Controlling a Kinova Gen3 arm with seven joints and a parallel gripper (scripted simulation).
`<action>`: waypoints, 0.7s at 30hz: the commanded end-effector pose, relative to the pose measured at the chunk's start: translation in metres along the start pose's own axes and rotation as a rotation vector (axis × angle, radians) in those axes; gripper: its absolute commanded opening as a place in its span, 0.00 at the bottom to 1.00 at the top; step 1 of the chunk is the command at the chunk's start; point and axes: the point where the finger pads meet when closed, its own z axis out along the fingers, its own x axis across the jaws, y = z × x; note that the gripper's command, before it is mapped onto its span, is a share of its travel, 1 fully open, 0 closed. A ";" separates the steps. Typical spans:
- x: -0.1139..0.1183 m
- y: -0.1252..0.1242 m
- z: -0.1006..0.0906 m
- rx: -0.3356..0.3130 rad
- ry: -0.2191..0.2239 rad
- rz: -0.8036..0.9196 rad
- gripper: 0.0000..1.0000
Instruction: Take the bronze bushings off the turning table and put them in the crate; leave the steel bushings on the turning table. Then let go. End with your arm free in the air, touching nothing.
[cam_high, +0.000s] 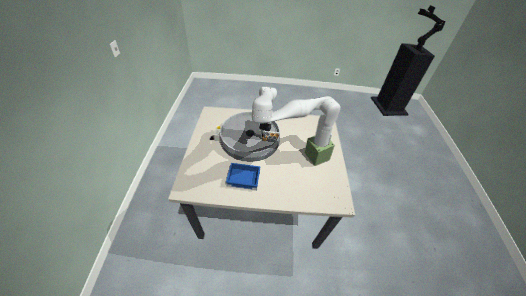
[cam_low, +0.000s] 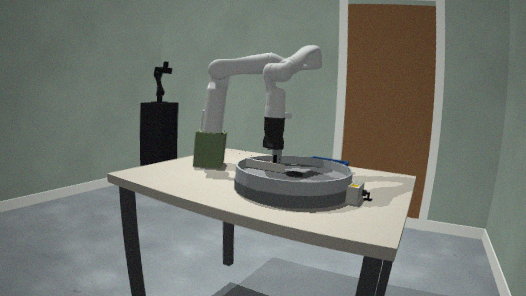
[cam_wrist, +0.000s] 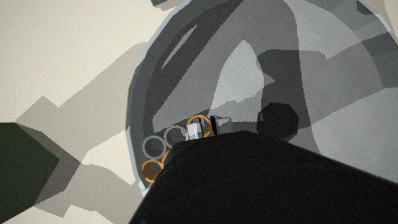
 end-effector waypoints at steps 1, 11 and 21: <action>0.000 0.000 0.000 0.000 0.001 0.000 0.40; 0.000 0.000 0.006 0.000 0.001 0.001 0.40; 0.000 0.000 0.006 0.000 0.001 0.001 0.40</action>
